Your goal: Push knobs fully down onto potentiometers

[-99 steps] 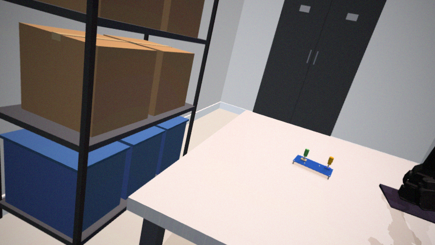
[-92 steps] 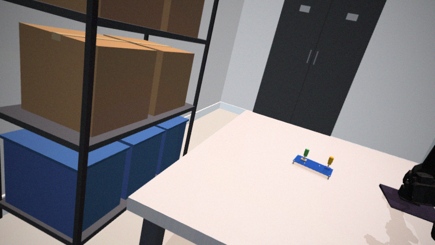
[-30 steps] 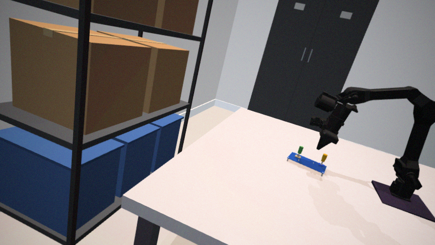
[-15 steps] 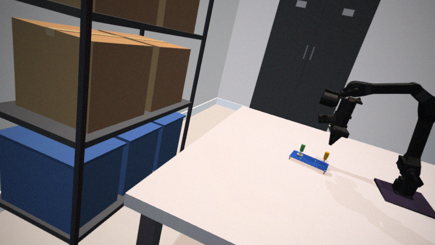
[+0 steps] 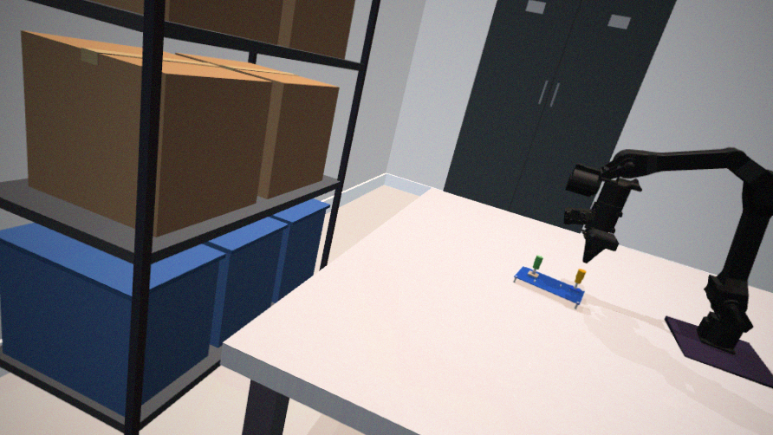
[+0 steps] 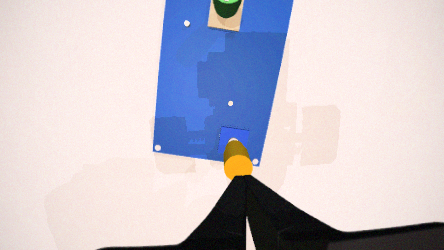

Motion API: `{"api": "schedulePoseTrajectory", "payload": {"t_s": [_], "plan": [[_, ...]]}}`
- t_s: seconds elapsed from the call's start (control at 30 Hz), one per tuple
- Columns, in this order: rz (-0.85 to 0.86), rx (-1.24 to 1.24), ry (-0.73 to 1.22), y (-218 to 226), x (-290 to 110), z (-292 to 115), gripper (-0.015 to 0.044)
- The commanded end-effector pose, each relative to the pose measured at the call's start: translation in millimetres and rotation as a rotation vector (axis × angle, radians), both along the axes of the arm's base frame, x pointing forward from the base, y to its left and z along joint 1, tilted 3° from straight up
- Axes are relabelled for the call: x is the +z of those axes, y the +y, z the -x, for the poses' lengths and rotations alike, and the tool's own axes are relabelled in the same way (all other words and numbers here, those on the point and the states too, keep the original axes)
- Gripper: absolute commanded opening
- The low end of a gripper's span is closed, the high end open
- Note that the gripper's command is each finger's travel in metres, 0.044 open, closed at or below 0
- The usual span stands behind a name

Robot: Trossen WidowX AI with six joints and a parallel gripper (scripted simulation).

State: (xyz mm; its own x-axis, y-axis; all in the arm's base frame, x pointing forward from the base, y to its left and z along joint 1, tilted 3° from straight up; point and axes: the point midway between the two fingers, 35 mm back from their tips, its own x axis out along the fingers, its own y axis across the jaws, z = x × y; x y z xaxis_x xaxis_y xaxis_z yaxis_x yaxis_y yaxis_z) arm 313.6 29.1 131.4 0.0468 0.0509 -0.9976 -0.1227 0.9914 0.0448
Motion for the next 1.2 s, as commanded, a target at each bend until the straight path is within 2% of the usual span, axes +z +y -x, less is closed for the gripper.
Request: {"api": "schedulePoseTrajectory", "payload": {"t_s": [0.0,1.17], "plan": [[-0.002,0.006,0.009,0.7,-9.5,1.5,0.0000],[-0.002,0.006,0.009,1.3,-20.4,1.3,0.0000]]}}
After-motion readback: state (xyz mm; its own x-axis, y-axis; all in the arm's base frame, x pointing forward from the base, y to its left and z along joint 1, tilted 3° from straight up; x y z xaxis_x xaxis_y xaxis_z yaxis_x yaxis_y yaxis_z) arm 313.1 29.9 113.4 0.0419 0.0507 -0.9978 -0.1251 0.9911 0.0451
